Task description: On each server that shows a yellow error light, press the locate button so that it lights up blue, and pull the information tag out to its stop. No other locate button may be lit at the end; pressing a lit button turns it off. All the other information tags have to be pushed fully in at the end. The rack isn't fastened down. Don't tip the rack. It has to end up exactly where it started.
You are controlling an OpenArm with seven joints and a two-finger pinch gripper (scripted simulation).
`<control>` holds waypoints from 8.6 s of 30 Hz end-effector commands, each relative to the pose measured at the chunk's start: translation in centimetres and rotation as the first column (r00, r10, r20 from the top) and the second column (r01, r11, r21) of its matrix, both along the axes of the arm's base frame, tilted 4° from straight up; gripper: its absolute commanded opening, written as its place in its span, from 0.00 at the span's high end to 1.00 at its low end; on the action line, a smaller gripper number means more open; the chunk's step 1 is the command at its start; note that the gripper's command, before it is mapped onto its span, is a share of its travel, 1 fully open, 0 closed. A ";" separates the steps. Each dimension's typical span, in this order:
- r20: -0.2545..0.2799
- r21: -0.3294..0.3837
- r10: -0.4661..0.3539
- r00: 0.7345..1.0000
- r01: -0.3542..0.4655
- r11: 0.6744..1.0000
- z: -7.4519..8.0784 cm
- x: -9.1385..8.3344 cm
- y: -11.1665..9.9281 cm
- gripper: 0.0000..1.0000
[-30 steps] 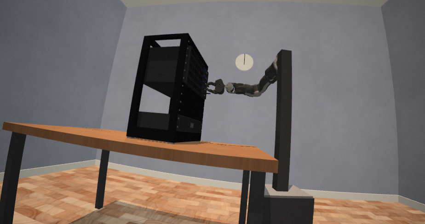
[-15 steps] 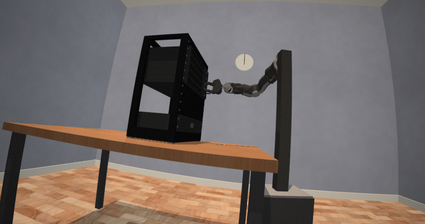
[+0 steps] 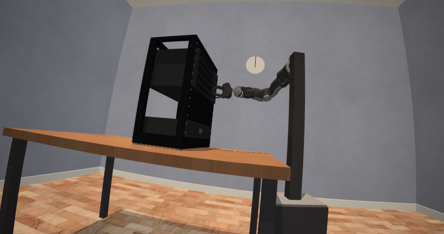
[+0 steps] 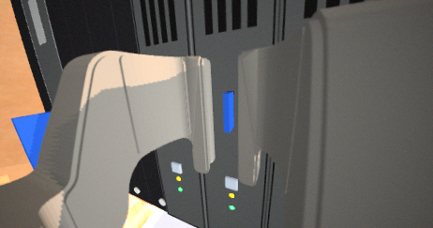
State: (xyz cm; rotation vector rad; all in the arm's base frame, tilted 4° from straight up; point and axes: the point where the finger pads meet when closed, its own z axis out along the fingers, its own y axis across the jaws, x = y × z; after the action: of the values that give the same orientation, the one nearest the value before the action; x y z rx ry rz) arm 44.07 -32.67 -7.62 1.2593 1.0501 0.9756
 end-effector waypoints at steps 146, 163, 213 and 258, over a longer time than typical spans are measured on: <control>0.005 -0.002 0.003 1.000 -0.003 1.000 0.1 -3.8 1.3 1.00; 0.006 -0.002 0.004 1.000 -0.004 1.000 0.2 -4.2 1.4 0.90; 0.006 -0.003 0.003 1.000 -0.003 1.000 0.5 -9.1 2.4 0.90; 0.001 0.000 0.000 1.000 0.000 1.000 4.4 -3.4 1.1 0.90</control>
State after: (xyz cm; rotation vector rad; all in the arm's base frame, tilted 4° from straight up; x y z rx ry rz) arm 40.63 -31.71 -3.12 1.2702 1.0210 0.9866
